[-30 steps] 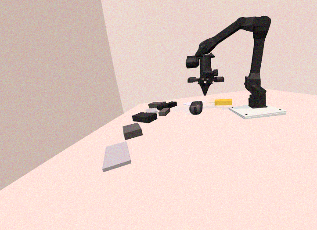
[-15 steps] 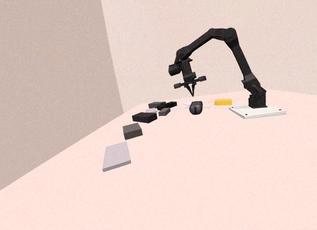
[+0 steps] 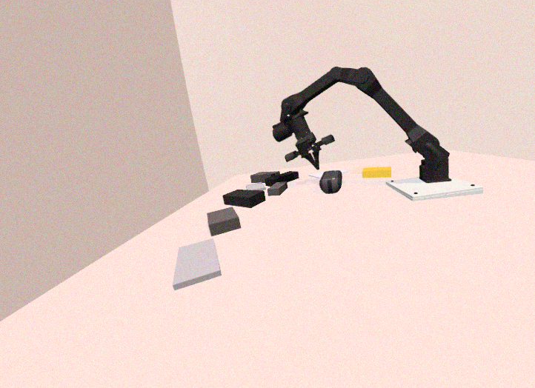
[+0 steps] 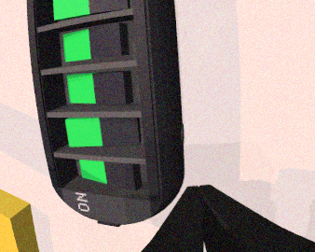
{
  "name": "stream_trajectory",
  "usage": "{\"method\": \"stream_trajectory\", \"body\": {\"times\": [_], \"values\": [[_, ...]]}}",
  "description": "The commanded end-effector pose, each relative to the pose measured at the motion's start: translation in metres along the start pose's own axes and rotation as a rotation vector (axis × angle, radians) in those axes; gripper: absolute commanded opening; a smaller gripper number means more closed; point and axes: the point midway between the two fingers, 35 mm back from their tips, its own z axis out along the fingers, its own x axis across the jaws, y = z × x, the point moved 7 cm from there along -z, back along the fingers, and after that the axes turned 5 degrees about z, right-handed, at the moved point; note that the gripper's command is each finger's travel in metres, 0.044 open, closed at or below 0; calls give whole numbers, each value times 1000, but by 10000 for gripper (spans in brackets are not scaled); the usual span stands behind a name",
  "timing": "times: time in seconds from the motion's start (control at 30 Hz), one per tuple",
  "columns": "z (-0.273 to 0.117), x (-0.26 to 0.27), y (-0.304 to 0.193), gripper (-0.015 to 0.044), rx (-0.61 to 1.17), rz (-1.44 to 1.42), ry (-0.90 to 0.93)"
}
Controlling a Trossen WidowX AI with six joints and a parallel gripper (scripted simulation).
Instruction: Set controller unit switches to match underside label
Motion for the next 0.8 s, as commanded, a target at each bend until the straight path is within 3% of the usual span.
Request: {"method": "stream_trajectory", "body": {"times": [0.0, 0.77], "values": [[0, -3, -1, 0, 8, 9, 5], [0, -3, 0, 0, 1, 2, 2]]}}
